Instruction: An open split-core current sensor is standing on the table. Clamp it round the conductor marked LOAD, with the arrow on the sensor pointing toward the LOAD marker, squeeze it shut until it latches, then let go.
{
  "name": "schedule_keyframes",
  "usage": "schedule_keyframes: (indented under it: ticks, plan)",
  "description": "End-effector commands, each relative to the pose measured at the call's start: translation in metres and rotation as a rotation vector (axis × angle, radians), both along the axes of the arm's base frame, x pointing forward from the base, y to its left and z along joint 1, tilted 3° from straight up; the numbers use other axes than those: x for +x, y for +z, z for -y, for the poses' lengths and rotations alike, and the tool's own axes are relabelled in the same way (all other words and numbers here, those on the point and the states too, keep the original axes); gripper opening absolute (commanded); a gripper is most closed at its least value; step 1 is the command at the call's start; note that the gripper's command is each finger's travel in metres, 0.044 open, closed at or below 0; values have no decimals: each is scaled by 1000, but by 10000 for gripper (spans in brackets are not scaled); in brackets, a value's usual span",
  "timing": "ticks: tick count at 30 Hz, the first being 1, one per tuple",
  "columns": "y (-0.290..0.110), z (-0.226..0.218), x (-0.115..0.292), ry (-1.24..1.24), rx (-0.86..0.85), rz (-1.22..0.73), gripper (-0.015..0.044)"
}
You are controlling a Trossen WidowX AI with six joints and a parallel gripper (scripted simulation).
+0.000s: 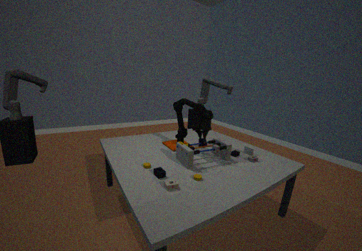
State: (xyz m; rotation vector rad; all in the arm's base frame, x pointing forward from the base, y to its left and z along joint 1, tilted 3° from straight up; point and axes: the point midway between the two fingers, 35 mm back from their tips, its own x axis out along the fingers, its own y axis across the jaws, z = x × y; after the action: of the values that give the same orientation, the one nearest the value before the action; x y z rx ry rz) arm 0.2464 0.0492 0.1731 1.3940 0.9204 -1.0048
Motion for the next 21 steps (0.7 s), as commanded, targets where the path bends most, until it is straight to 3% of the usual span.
schedule_keyframes:
  ticks: [1,21]
  plan:
    - [1,0,0,0,0,1,0]
    - [1,0,1,1,0,-14,0]
